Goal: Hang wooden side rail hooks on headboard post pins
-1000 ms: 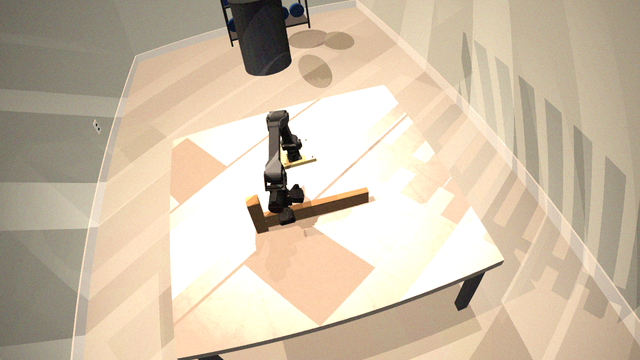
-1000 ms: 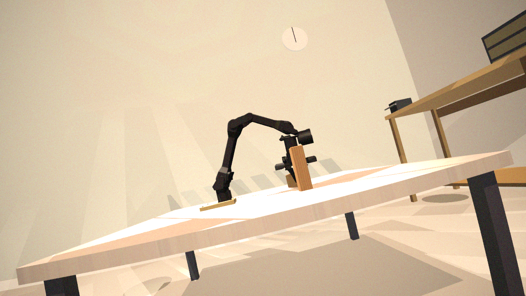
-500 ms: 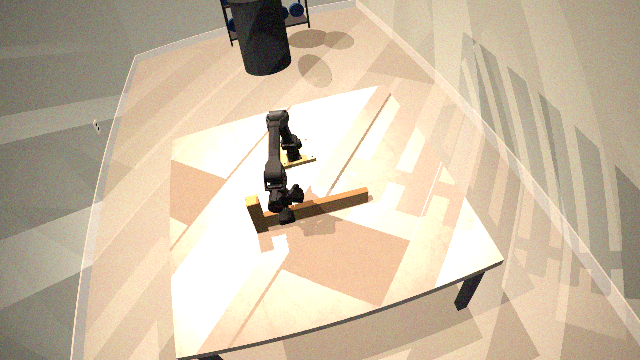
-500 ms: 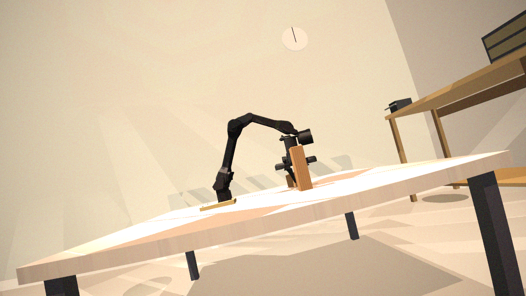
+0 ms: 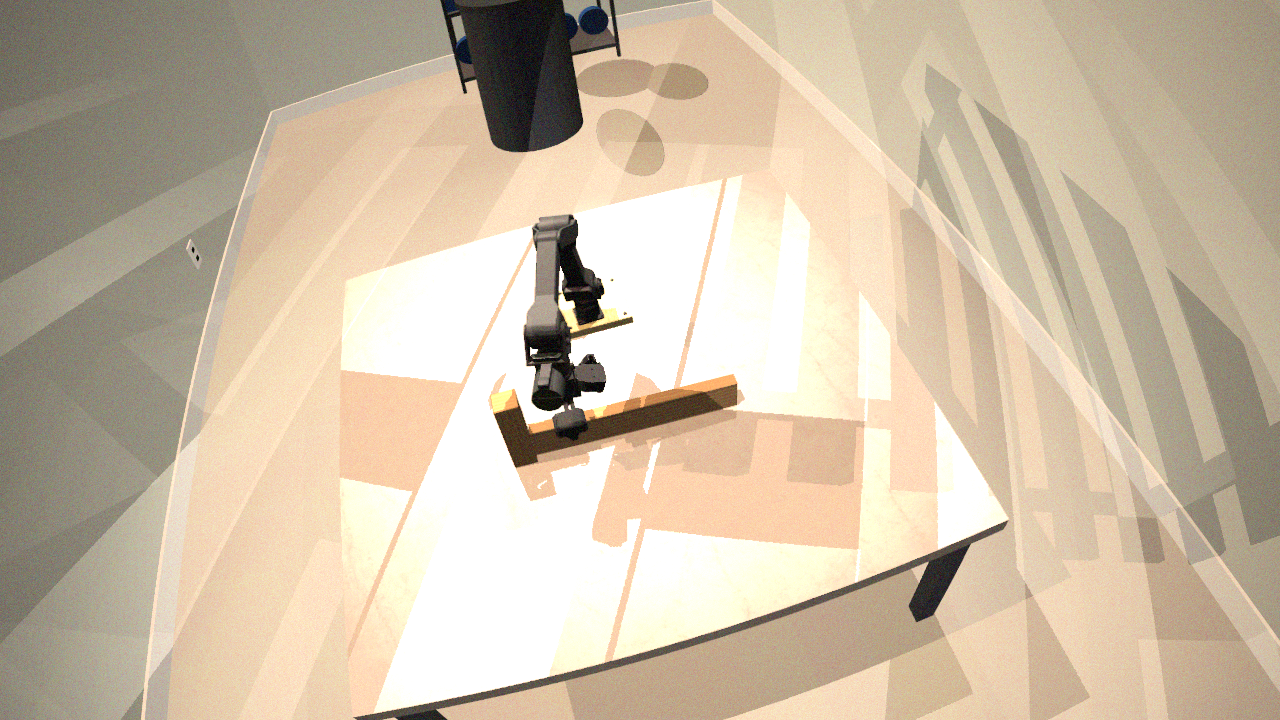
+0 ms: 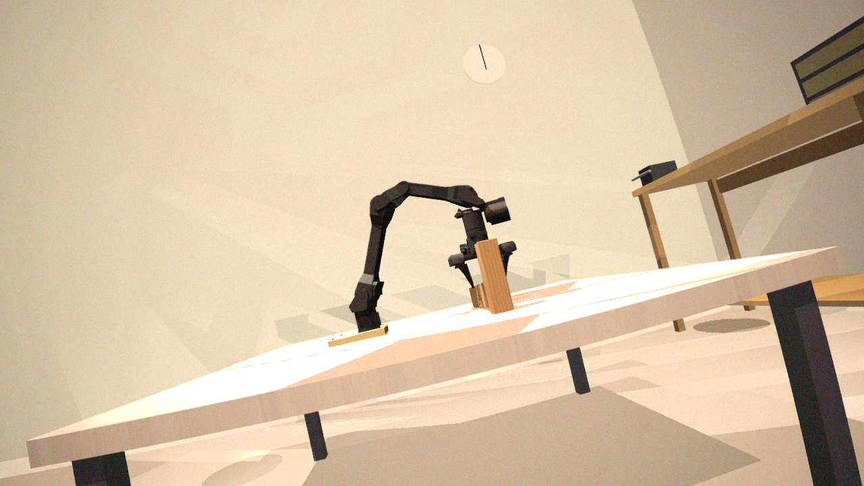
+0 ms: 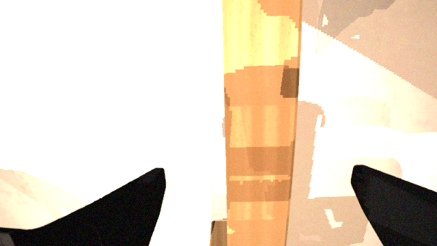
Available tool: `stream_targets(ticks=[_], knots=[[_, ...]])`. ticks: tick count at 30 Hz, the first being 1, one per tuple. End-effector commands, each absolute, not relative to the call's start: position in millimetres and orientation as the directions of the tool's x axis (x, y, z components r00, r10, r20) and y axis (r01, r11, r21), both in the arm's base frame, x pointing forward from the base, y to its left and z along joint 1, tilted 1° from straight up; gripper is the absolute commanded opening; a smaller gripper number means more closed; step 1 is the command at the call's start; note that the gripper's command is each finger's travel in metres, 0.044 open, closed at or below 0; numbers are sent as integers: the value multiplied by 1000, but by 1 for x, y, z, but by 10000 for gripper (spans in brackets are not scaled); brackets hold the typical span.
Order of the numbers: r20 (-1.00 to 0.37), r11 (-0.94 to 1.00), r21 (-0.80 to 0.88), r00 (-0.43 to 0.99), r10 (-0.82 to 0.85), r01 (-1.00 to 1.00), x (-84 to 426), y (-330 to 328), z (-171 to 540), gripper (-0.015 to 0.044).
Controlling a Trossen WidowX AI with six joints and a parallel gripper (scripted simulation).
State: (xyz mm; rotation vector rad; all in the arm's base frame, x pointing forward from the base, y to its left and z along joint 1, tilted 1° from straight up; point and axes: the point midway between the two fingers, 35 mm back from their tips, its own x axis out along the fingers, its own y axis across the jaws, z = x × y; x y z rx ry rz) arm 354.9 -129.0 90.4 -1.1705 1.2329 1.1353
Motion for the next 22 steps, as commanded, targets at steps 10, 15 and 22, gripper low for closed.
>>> stream_targets(ticks=[10,15,22], knots=[[-1000,68,-16,16,-7,-998,358,-103,91,440],[-1000,68,-16,16,-7,-998,358,-103,91,440],[-1000,68,-16,16,-7,-998,358,-103,91,440]])
